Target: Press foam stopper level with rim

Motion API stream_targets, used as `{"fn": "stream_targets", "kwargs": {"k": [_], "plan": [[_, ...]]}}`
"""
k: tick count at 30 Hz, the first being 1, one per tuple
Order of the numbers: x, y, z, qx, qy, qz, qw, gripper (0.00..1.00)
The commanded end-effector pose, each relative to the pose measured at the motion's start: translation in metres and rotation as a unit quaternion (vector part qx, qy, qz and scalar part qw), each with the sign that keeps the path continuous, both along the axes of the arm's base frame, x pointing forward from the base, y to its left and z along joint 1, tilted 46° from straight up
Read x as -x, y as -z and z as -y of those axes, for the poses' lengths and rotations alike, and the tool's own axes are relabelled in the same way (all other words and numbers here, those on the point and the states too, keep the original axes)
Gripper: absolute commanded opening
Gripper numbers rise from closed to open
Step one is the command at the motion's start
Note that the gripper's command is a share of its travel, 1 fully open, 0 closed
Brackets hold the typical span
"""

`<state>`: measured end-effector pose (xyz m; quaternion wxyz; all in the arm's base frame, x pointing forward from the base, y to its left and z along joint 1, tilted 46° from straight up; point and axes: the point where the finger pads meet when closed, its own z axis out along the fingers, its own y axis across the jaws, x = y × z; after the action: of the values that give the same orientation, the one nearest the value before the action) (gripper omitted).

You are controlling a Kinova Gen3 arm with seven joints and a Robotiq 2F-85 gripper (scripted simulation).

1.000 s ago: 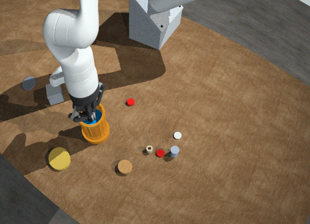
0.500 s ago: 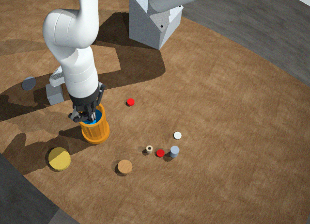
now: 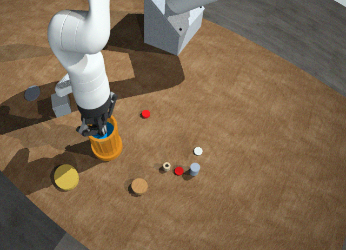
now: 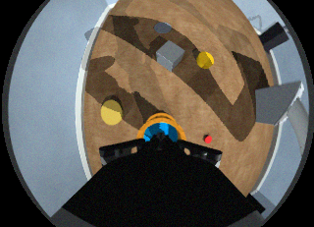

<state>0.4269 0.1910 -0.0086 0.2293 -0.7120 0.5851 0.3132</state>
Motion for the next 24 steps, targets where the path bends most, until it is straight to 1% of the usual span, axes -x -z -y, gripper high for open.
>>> {"fn": "stream_targets", "kwargs": {"k": [1, 10, 24], "plan": [[0.001, 0.001, 0.000, 0.000, -0.001, -0.001, 1.000, 0.00], [-0.001, -0.004, 0.004, 0.000, -0.001, -0.001, 1.000, 0.00], [-0.006, -0.025, 0.026, 0.000, -0.001, -0.001, 1.000, 0.00]]}}
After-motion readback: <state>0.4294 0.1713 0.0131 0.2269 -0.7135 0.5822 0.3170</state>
